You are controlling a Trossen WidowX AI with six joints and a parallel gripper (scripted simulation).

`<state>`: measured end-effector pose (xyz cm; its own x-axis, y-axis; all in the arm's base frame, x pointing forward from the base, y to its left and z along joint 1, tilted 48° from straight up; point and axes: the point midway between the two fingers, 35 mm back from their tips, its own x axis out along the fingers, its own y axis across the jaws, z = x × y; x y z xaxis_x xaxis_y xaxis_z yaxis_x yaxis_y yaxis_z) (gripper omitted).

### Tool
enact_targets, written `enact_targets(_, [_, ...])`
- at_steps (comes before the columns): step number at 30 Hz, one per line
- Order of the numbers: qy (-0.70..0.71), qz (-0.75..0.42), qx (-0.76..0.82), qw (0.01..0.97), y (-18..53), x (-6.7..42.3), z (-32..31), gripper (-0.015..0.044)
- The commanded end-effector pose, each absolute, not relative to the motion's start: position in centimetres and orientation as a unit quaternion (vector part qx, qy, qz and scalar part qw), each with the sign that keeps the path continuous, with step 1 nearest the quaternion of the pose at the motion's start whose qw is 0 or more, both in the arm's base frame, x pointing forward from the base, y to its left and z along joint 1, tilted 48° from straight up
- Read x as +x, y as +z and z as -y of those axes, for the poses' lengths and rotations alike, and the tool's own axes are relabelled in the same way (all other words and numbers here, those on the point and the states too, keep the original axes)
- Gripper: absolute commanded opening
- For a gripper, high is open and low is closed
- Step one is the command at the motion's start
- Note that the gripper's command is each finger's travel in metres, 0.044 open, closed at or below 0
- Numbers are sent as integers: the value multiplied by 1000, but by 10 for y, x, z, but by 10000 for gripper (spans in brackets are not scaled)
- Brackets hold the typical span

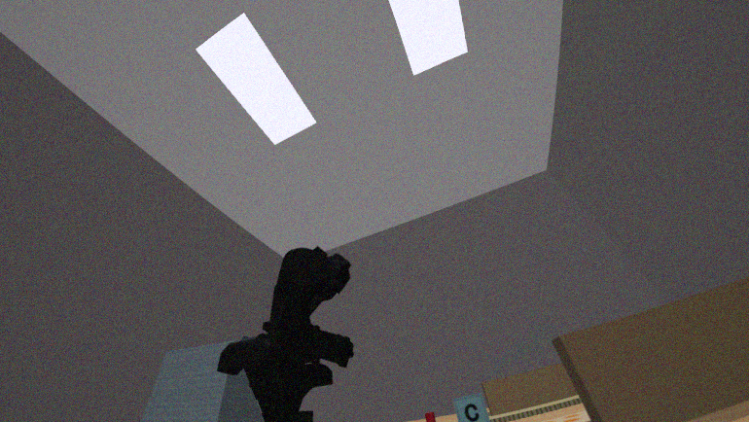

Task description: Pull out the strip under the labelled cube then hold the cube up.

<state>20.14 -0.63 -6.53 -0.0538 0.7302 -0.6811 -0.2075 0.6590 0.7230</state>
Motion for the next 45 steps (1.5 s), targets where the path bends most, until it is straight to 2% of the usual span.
enact_targets(1, [360, -643, 206, 644, -67, 192, 2, 0])
enact_targets(10, [360, -643, 206, 644, -67, 192, 2, 0])
enact_targets(15, [360, -643, 205, 645, -39, 206, 35, 0])
enact_targets(19, [360, -643, 205, 644, -37, 206, 37, 0])
enact_targets(36, [333, -657, 232, 636, -27, 272, 31, 440])
enact_targets(45, [333, -656, 232, 636, -20, 305, 28, 440])
